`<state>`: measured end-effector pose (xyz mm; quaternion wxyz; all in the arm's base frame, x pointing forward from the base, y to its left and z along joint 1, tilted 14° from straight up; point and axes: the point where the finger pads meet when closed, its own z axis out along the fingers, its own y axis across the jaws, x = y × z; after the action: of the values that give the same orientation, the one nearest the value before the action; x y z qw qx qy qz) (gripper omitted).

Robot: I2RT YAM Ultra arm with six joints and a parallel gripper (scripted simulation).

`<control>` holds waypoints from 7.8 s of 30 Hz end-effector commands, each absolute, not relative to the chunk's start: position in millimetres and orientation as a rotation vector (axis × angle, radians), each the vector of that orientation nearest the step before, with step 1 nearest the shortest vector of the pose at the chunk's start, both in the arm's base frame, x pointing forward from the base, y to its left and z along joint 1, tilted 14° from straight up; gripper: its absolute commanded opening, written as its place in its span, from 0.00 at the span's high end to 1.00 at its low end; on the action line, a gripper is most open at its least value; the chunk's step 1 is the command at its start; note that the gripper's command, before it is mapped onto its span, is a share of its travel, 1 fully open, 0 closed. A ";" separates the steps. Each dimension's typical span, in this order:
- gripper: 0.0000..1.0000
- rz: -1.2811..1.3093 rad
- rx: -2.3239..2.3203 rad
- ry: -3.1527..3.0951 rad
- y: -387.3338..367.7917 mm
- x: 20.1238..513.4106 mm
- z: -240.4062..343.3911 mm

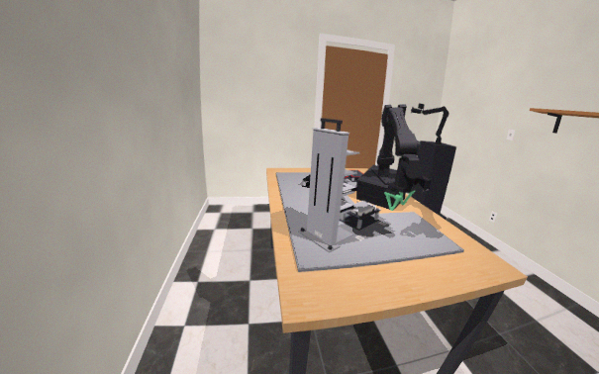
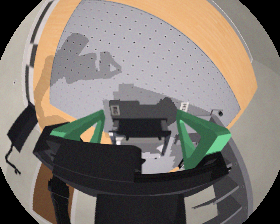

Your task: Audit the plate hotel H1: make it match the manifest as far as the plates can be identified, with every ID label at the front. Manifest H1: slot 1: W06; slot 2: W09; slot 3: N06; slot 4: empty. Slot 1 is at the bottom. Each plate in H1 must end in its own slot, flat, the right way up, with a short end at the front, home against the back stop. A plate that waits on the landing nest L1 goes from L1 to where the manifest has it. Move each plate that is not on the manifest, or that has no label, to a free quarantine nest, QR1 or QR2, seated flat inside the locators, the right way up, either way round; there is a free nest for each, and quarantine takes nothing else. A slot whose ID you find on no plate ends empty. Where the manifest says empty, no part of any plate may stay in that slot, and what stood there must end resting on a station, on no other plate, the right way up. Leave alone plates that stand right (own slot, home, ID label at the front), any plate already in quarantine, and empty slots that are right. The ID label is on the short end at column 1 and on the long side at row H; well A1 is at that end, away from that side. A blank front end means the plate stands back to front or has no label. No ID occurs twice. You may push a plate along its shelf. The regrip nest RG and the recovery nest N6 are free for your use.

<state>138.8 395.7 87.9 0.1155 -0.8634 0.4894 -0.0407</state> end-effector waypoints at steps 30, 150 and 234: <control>0.00 -0.095 -2.501 1.415 387.9 123.0 167.2; 0.00 0.151 -0.777 2.828 240.0 221.6 107.3; 0.00 0.149 -0.781 2.829 248.8 230.9 50.6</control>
<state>227.6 247.3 57.3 0.0987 -0.2651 0.9581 0.0461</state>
